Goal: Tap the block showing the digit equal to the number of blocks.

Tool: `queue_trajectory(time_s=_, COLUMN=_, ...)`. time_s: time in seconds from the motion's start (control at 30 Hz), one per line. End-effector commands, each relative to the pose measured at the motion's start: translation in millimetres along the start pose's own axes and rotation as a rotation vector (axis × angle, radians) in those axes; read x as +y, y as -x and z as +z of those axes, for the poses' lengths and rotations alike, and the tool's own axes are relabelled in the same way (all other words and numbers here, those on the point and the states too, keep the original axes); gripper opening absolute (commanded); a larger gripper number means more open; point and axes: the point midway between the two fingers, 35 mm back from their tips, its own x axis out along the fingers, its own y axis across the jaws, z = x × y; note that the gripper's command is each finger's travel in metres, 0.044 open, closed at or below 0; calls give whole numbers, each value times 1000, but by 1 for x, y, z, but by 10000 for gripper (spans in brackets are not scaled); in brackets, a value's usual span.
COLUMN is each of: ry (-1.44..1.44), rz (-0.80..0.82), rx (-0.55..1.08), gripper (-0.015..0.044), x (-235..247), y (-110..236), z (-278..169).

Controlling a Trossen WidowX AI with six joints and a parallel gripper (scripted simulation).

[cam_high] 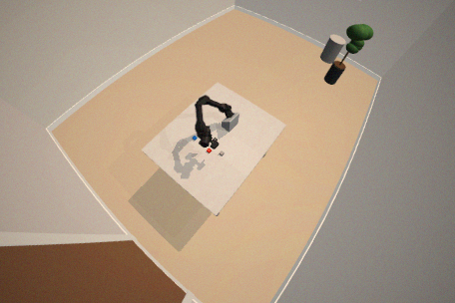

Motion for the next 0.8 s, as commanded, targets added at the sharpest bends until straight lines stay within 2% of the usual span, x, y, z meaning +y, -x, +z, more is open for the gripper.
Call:
queue_trajectory(time_s=0.0, ry=25, rz=-10, rx=2, gripper=400, x=3, y=-1, z=-3)
queue_trajectory(time_s=0.6, ry=25, rz=-10, rx=2, gripper=400, x=3, y=-1, z=-3)
queue_trajectory(time_s=0.67, ry=25, rz=-9, rx=2, gripper=348, x=4, y=-11, z=-2)
queue_trajectory(time_s=0.77, ry=25, rz=-10, rx=1, gripper=269, x=3, y=-59, z=-1)
